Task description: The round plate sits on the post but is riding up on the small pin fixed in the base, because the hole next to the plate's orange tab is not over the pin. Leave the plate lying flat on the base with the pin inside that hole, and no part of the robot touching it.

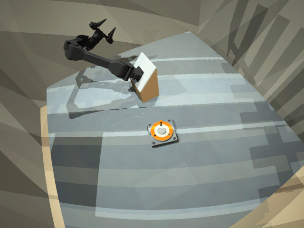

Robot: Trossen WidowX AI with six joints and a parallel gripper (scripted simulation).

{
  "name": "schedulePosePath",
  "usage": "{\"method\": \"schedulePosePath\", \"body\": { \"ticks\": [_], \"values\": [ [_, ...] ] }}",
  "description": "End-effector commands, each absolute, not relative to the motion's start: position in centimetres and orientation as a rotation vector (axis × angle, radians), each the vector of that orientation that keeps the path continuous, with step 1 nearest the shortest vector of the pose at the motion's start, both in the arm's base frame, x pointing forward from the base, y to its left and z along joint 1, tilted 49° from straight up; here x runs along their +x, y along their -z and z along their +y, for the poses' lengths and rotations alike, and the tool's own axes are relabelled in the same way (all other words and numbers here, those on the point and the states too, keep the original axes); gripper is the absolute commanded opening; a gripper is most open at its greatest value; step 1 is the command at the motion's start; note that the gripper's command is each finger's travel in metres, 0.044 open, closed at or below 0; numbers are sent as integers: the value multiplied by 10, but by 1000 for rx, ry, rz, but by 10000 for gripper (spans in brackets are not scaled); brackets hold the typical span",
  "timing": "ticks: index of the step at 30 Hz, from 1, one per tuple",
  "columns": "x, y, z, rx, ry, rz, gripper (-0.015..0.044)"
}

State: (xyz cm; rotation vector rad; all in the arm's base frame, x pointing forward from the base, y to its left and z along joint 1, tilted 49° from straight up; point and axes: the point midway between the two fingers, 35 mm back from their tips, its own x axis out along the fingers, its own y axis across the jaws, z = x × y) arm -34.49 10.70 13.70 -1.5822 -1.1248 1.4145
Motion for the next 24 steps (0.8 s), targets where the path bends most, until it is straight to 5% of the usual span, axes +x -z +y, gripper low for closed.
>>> {"method": "schedulePosePath", "body": {
  "ticks": [1,15,24],
  "values": [
    [-345,-137,105,-1579,-1423,-1122,374],
    [-339,-176,-77,-1248,-2008,-1262,6],
    [-286,-206,-184,-1013,-2366,-1426,0]
  ]
}}
